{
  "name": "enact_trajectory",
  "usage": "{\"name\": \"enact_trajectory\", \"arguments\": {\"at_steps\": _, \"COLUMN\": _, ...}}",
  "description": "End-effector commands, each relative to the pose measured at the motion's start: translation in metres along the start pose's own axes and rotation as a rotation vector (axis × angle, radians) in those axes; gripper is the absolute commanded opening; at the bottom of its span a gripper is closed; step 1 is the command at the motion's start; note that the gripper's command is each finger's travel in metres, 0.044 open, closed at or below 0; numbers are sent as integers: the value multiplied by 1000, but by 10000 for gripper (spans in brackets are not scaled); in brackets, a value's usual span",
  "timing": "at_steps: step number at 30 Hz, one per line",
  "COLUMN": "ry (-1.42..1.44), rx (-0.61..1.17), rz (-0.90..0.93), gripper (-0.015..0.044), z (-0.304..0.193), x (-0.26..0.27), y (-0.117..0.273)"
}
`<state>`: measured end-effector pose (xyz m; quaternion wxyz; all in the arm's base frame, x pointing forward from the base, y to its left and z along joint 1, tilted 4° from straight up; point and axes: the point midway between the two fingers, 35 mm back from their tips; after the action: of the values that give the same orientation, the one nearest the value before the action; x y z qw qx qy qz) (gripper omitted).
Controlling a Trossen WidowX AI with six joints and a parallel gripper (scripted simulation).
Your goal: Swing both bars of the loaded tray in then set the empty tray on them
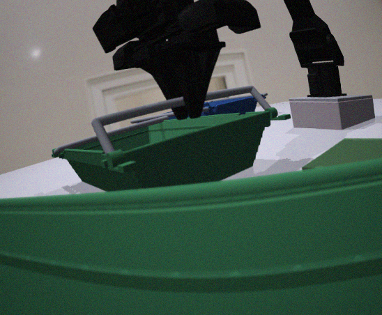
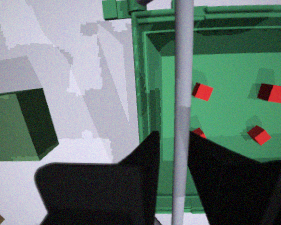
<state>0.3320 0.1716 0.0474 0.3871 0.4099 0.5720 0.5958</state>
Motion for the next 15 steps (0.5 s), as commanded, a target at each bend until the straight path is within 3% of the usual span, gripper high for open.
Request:
{"name": "enact_trajectory", "arguments": {"at_steps": 1, "ry": 5, "rx": 21, "rz": -5, "gripper": 85, "z": -4, "x": -12, "y": -16}}
{"name": "enact_trajectory", "arguments": {"at_steps": 6, "ry": 5, "rx": 21, "rz": -6, "gripper": 85, "z": -3, "x": -15, "y": -13}}
{"name": "enact_trajectory", "arguments": {"at_steps": 15, "ry": 5, "rx": 20, "rz": -5, "gripper": 85, "z": 1, "x": -11, "y": 30}}
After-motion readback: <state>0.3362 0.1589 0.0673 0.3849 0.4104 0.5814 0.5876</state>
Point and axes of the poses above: the point midway between the two fingers, 35 mm back from their tips, its own y axis back along the fingers, its own x axis across the jaws, z = x × y, and after that the axes turned 1 degree about -y, right-handed
